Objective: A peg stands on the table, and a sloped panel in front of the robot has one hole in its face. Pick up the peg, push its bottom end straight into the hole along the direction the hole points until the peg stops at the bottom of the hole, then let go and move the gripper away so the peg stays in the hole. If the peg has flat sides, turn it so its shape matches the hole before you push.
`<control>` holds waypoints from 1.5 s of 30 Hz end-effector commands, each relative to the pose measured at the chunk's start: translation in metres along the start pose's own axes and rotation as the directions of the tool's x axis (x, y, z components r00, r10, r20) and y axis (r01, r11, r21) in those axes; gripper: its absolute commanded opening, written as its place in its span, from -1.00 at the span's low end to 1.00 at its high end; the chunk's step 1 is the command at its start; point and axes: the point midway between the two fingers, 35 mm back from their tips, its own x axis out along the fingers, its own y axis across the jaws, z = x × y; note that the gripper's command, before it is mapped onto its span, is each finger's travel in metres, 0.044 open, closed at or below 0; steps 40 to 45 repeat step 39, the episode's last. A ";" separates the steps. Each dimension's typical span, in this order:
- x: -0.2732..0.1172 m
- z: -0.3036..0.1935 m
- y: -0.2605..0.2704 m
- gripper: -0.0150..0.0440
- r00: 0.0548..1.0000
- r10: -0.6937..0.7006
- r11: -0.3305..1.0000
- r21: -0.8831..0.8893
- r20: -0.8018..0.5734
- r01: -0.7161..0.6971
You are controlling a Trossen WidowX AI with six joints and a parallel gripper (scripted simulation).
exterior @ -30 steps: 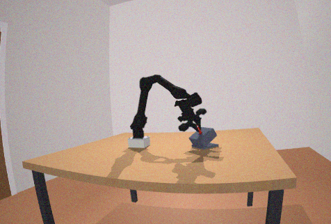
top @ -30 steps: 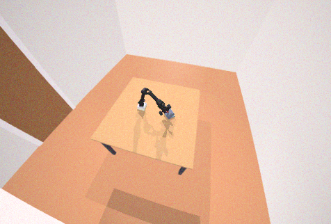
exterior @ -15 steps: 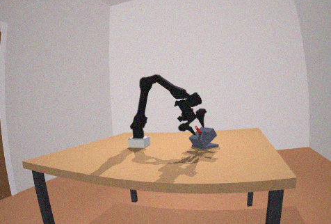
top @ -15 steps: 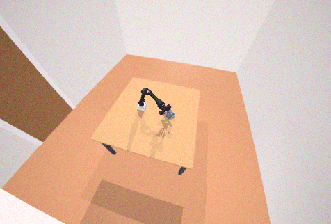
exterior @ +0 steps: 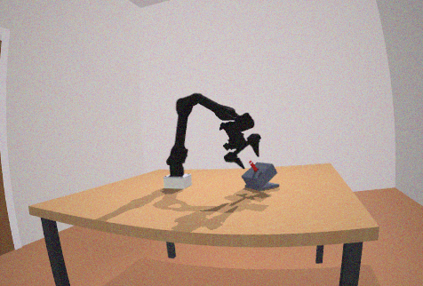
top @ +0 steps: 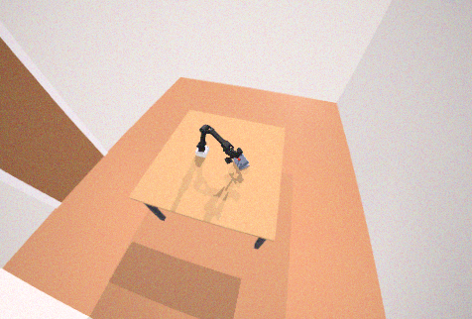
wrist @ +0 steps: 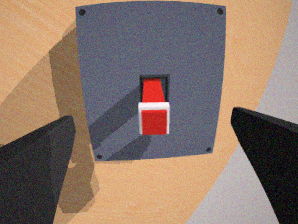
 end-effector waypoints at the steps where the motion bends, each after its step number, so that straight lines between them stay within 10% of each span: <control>1: -0.014 -0.002 -0.003 1.00 1.000 -0.008 1.000 -0.008 -0.008 0.008; 45: -0.075 0.000 0.006 1.00 1.000 -0.002 1.000 -0.004 -0.008 0.002</control>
